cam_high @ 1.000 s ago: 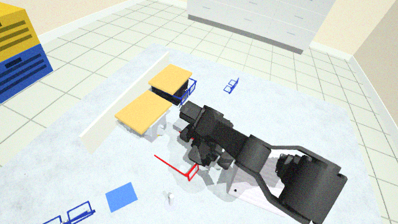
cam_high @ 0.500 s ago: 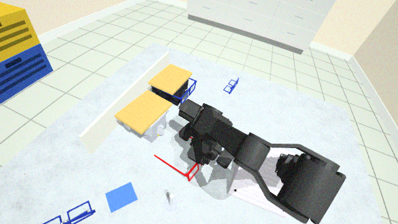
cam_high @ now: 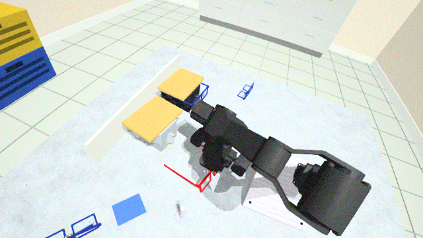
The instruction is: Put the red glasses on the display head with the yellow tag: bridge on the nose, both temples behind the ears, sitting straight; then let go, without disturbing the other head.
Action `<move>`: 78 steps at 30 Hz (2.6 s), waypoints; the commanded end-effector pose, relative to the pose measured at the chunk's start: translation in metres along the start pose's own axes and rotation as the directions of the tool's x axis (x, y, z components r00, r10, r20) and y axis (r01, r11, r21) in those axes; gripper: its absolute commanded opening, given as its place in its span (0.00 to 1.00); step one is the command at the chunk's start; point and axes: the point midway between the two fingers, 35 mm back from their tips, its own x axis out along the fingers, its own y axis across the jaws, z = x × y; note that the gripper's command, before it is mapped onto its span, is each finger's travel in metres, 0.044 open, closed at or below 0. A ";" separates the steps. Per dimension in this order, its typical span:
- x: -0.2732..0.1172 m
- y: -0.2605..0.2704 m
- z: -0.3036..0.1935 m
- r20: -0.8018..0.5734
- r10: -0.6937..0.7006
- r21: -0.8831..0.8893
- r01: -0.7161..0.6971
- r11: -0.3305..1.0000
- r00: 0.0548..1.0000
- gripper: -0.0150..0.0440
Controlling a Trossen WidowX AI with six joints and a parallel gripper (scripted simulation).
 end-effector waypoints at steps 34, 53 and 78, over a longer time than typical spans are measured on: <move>-0.034 0.000 0.000 -0.002 -0.014 -0.002 0.014 1.000 1.000 0.49; -0.002 -0.002 0.000 -0.002 -0.015 -0.002 0.015 1.000 1.000 0.49; 0.019 -0.001 0.000 -0.005 -0.016 -0.006 0.016 1.000 1.000 0.41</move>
